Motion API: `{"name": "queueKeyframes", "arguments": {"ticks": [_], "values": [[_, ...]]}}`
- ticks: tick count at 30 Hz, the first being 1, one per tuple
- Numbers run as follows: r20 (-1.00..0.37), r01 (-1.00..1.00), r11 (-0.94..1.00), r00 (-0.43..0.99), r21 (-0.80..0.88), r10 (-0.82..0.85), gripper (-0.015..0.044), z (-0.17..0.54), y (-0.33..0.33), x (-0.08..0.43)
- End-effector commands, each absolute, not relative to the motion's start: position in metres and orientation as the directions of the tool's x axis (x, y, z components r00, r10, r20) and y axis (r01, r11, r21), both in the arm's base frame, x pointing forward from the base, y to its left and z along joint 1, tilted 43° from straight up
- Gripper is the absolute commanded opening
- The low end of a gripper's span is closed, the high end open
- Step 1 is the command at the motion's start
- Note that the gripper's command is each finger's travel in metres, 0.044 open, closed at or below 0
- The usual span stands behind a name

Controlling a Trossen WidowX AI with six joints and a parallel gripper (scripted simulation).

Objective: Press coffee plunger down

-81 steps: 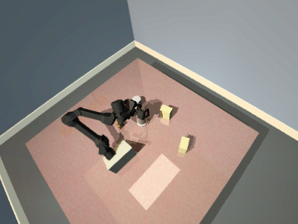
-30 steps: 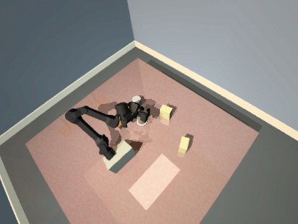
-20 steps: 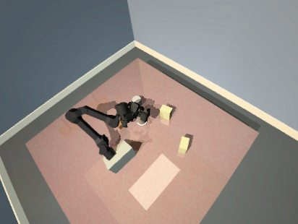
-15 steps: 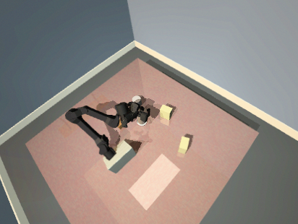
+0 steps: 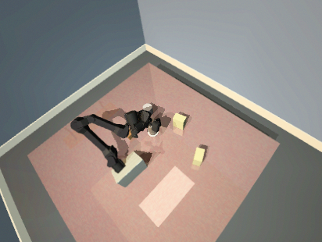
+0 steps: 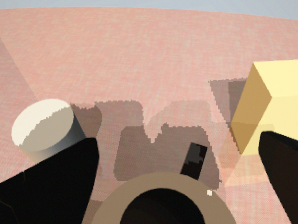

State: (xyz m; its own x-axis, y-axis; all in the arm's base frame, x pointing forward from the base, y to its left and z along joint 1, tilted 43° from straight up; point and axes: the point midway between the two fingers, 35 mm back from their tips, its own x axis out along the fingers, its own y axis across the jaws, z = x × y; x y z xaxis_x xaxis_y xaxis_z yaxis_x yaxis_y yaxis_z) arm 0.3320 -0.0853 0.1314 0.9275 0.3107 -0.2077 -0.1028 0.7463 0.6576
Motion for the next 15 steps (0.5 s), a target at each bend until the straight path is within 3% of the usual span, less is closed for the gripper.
{"name": "queueKeyframes", "arguments": {"ticks": [1,15], "values": [[-0.210,-0.099,0.749,0.928,0.655,0.307,0.0440,0.131,-0.086,0.332],[-0.220,-0.098,0.743,0.922,0.662,0.317,0.0440,0.189,-0.132,0.294]]}}
